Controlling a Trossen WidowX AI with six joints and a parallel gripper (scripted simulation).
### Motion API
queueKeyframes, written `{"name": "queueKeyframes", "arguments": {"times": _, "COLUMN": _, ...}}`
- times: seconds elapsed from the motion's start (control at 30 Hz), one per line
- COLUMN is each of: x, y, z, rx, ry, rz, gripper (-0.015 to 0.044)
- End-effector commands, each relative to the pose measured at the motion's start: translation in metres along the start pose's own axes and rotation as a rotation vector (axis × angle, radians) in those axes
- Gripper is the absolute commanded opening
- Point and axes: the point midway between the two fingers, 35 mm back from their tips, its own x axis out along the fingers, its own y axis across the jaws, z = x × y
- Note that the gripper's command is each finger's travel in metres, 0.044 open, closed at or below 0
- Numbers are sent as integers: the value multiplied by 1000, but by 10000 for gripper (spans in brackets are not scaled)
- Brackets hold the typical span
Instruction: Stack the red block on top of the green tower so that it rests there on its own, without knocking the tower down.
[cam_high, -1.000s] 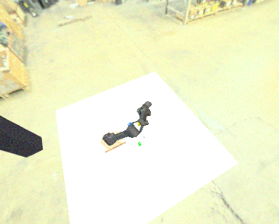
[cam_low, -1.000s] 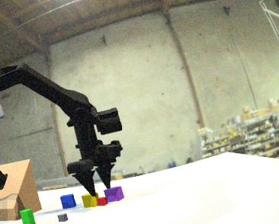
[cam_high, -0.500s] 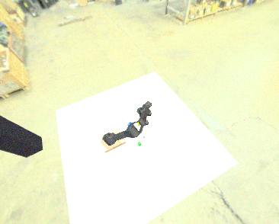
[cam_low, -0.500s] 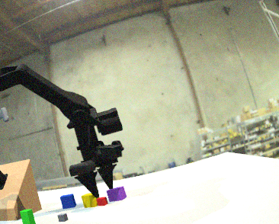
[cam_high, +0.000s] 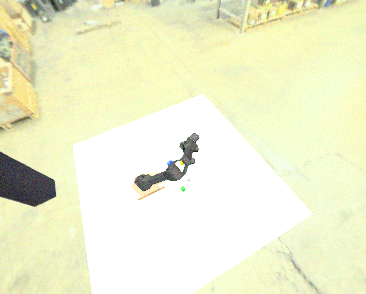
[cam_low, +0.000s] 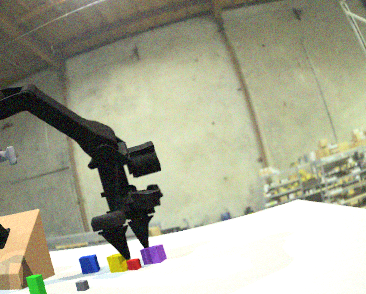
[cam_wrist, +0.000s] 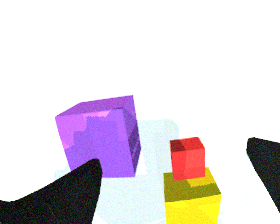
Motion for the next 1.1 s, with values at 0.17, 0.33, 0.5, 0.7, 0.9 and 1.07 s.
{"name": "queueKeyframes", "arguments": {"times": 0.17, "x": 22, "y": -10, "z": -8, "rx": 4, "ry": 48, "rz": -41, "gripper": 440}}
{"name": "queueKeyframes", "arguments": {"times": 0.33, "x": 22, "y": -10, "z": -8, "rx": 4, "ry": 48, "rz": -41, "gripper": 440}}
{"name": "queueKeyframes", "arguments": {"times": 0.5, "x": 22, "y": -10, "z": -8, "rx": 4, "ry": 48, "rz": -41, "gripper": 440}}
{"name": "queueKeyframes", "arguments": {"times": 0.7, "x": 22, "y": -10, "z": -8, "rx": 4, "ry": 48, "rz": -41, "gripper": 440}}
{"name": "queueKeyframes", "arguments": {"times": 0.9, "x": -7, "y": 3, "z": 1, "rx": -13, "ry": -12, "rz": 14, "gripper": 440}}
{"name": "queueKeyframes", "arguments": {"times": 1.07, "x": -36, "y": 3, "z": 3, "rx": -1, "ry": -4, "rz": 6, "gripper": 440}}
